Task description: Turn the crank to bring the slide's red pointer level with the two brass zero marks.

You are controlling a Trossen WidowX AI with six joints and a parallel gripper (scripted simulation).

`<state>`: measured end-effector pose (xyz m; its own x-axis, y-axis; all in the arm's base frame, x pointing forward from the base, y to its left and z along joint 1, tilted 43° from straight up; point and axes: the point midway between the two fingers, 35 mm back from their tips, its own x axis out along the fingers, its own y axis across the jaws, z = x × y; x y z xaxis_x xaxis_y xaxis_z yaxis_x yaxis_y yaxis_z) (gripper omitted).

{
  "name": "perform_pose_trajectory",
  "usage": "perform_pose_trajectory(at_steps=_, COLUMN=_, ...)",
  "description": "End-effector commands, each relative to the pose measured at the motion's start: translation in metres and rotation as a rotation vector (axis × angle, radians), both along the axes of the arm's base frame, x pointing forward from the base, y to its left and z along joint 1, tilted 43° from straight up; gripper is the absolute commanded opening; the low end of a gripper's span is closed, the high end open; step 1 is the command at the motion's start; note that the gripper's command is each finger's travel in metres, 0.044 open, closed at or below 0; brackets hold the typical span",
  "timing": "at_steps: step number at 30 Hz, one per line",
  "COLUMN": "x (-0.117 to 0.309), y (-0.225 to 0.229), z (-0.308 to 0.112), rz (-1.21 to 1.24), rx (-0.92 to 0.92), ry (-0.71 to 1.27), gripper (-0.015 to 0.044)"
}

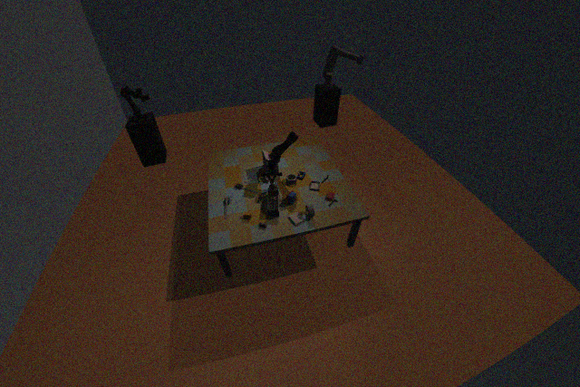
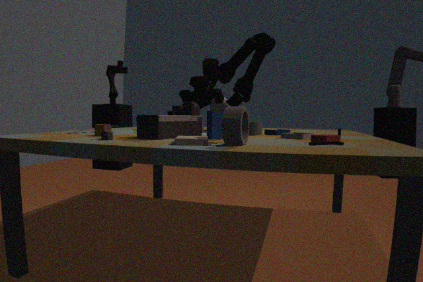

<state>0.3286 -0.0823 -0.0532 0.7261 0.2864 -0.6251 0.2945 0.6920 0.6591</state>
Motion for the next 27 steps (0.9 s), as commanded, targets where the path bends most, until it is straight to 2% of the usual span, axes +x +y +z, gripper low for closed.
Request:
perform_pose_trajectory(at_steps=1, x=0.002, y=0.002, z=0.006, rz=-0.004, rx=0.0, ry=0.003, gripper=0.0)
perform_pose_trajectory(at_steps=27, x=0.01, y=0.022, z=0.019, rz=-0.004, rx=0.002, ry=0.003, gripper=0.0)
